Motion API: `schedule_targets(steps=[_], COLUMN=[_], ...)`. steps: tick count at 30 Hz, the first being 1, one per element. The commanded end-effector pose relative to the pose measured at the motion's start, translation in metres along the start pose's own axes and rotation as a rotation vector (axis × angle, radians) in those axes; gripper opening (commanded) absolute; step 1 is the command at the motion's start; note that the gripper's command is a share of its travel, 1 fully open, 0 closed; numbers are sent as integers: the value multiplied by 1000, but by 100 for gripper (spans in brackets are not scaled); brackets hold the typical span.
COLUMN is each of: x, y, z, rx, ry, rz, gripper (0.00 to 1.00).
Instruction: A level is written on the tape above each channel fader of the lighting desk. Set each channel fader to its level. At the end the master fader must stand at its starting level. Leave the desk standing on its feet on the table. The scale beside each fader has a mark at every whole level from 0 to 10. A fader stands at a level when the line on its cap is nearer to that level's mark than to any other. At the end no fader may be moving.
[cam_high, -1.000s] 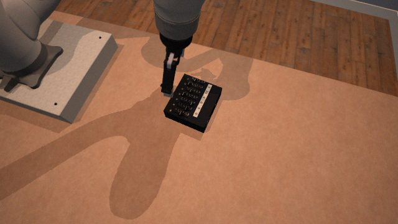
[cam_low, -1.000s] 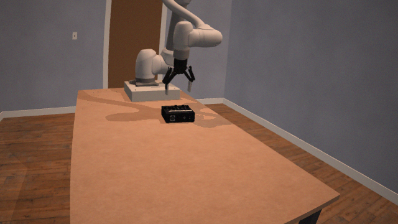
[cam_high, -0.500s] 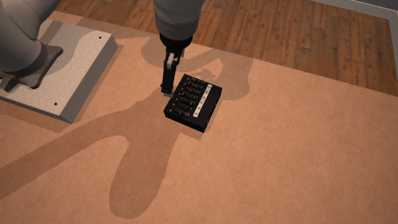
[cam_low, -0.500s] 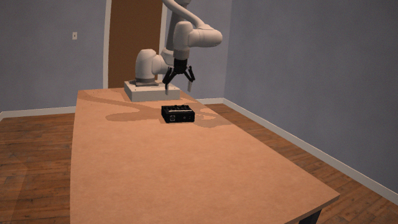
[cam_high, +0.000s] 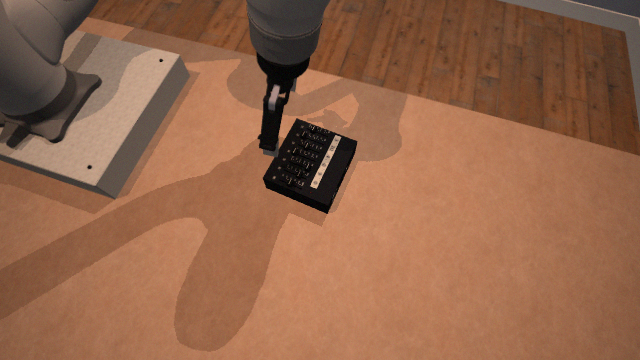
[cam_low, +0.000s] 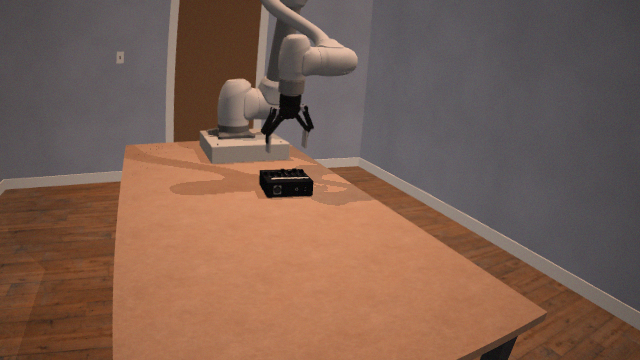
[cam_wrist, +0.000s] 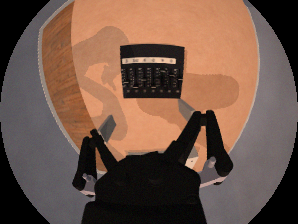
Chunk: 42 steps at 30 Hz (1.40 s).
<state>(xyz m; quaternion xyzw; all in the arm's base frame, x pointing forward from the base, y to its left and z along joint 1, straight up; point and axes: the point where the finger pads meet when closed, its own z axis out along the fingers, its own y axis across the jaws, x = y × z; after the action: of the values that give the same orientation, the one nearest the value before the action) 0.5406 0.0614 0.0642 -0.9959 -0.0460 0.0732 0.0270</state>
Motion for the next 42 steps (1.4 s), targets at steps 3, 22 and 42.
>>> schedule_targets(steps=[3, 22, 42], x=[0, 50, 56], y=[0, 23, 27], z=[0, -54, -62], rx=[0, -117, -149], ry=[1, 66, 76], rz=[-6, -1094, -1449], gripper=[100, 100, 100])
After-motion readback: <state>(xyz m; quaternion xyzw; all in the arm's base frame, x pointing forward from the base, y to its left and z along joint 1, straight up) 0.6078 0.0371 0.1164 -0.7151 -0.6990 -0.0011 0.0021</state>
